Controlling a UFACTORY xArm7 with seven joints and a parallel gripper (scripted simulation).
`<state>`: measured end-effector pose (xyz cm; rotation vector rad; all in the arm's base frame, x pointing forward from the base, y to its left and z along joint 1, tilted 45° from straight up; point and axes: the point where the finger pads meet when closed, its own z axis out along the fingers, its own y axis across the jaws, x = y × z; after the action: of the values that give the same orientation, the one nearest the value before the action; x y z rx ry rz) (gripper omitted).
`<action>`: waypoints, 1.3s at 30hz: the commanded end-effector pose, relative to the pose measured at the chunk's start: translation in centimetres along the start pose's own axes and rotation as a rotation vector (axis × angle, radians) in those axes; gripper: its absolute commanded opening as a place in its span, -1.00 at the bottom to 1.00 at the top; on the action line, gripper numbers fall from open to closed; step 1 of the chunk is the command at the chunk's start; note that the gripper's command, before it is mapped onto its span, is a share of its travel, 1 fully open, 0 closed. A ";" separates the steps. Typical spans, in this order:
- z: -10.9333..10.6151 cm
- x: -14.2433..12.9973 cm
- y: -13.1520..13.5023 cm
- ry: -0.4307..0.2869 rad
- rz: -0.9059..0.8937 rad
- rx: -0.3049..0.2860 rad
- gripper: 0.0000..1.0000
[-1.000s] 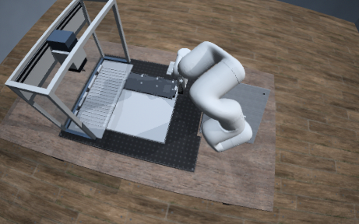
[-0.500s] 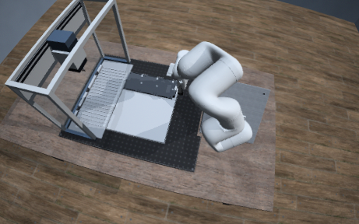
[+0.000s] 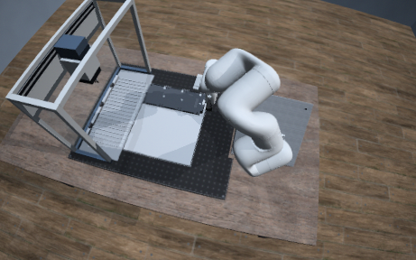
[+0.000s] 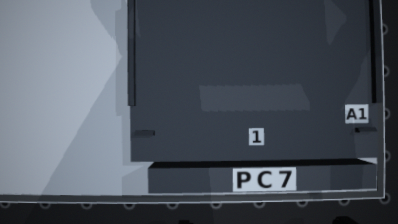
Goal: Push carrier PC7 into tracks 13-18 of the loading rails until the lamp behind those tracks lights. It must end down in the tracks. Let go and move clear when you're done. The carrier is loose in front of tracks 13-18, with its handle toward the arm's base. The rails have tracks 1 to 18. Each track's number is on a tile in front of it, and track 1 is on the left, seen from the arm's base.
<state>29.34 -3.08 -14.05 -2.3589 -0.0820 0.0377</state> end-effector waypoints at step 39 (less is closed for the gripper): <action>1.1 1.0 0.1 0.003 0.000 -0.003 0.63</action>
<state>29.83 -2.13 -14.96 -2.3587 -0.0823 0.0376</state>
